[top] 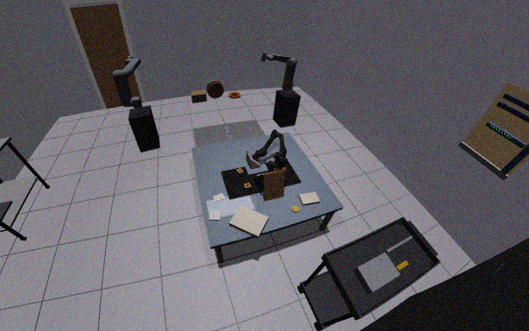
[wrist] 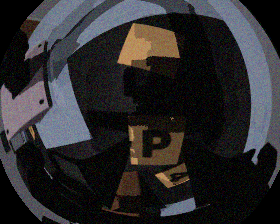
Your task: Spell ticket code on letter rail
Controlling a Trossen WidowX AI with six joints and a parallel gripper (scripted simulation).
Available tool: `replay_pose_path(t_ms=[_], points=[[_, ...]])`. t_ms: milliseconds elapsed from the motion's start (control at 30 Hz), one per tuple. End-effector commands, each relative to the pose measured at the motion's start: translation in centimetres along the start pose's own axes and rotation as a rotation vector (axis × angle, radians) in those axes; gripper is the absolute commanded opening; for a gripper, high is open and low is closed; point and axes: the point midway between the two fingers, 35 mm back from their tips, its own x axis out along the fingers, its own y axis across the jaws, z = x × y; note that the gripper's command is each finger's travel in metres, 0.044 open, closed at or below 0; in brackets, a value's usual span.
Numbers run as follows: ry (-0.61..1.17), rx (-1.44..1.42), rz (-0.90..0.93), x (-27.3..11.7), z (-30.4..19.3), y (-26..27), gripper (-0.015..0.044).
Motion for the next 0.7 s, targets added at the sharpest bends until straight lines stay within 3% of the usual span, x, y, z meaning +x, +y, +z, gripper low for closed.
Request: replay_pose_path(t_ms=[0, 667], points=[[-0.003, -0.005, -0.002, -0.3, 0.0, 0.0, 0.0], [-0.003, -0.005, -0.001, -1.7, -0.1, 0.2, 0.0]])
